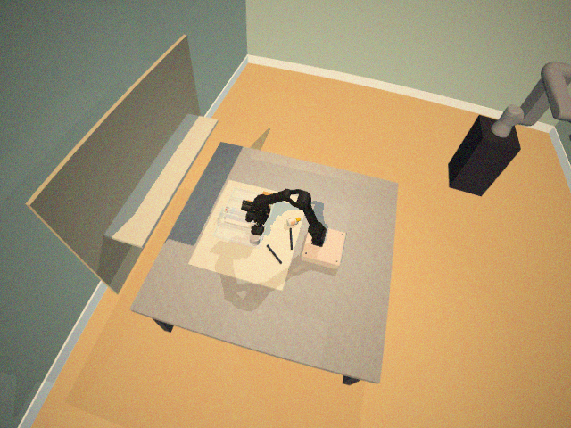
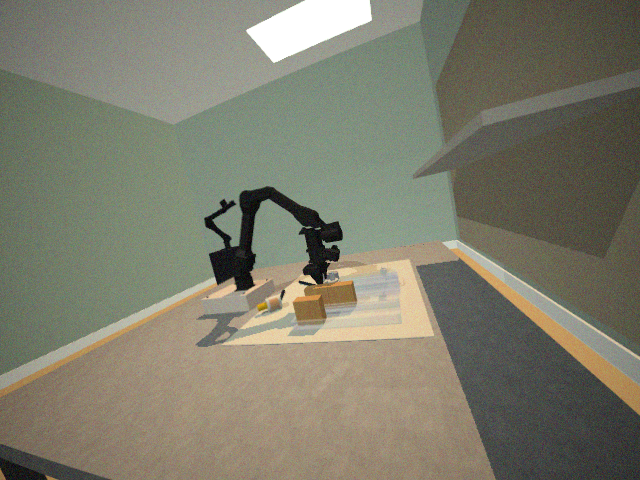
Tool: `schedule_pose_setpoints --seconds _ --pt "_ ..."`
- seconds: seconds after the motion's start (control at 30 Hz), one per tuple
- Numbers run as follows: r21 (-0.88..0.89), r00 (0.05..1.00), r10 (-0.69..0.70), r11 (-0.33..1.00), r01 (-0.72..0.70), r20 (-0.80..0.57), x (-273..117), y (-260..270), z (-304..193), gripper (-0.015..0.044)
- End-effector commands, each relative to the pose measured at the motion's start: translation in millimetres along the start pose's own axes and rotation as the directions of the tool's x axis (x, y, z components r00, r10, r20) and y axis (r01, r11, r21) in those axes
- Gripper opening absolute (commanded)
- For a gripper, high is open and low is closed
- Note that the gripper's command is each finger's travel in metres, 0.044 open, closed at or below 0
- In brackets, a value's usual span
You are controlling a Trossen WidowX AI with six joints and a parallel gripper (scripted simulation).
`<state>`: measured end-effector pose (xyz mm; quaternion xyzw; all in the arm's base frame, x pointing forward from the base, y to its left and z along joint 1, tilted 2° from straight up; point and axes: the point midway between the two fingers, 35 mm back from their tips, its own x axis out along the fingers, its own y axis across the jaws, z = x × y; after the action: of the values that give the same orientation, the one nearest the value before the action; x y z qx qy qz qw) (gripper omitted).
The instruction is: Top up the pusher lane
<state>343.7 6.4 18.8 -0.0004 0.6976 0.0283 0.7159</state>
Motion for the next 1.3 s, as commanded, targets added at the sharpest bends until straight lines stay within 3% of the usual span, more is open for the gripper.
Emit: schedule_pose_setpoints --seconds 0.0,0.57,0.93,1.27 --pt "0.004 1.000 -0.001 1.000 0.001 0.014 -0.4 -0.3 2.2 0.0000" --pt "0.004 1.000 -0.001 1.000 0.001 0.013 0.1 0.1 -2.2 0.0000" --pt "0.004 1.000 -0.001 1.000 0.001 0.013 0.2 0.1 -1.9 0.0289" --pt "0.004 1.000 -0.001 1.000 0.001 0.013 -19.8 0.3 -2.0 0.0289"
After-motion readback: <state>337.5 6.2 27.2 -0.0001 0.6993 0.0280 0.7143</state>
